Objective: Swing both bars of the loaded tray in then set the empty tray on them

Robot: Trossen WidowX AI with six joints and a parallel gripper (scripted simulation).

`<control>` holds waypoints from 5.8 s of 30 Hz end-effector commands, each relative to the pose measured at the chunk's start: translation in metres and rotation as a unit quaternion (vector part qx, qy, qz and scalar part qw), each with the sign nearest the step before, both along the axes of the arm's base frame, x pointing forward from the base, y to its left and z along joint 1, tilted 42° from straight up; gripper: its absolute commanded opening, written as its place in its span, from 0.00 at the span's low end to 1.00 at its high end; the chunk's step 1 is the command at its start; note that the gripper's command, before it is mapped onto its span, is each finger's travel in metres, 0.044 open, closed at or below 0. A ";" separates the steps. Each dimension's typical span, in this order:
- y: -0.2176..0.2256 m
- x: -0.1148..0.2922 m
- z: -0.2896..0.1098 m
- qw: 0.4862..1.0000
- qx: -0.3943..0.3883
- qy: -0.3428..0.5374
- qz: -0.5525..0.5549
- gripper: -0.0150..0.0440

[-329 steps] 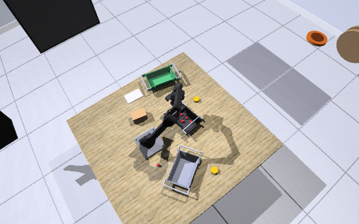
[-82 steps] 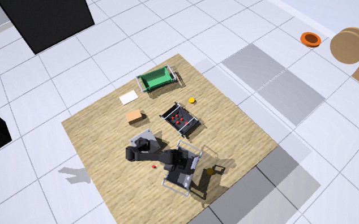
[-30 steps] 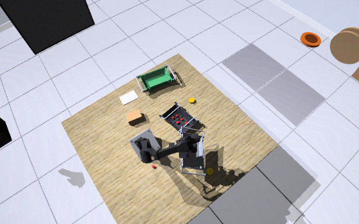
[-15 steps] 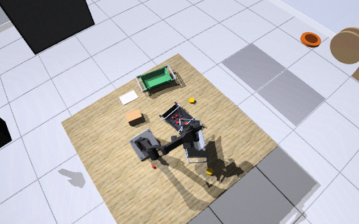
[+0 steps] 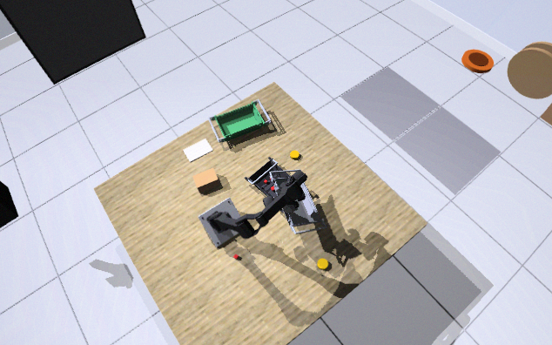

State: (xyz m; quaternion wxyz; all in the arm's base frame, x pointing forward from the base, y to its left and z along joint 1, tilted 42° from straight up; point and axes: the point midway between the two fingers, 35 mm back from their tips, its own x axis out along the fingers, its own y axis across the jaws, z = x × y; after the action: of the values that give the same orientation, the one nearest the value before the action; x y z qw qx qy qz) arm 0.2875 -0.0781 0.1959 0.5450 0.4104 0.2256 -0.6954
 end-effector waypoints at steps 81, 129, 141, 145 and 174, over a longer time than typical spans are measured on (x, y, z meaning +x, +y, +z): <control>0.139 0.048 -0.102 0.977 -0.039 0.118 0.174 0.25; 0.102 0.039 -0.146 0.977 -0.040 0.117 0.174 0.25; 0.097 0.031 -0.152 0.977 -0.040 0.118 0.174 0.25; 0.094 0.029 -0.154 0.977 -0.040 0.118 0.174 0.25; 0.088 0.024 -0.161 0.977 -0.040 0.118 0.174 0.25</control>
State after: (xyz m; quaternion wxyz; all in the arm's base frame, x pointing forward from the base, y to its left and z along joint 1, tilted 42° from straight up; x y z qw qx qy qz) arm 0.3140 0.0140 0.0373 0.6489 0.2621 0.3248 -0.6362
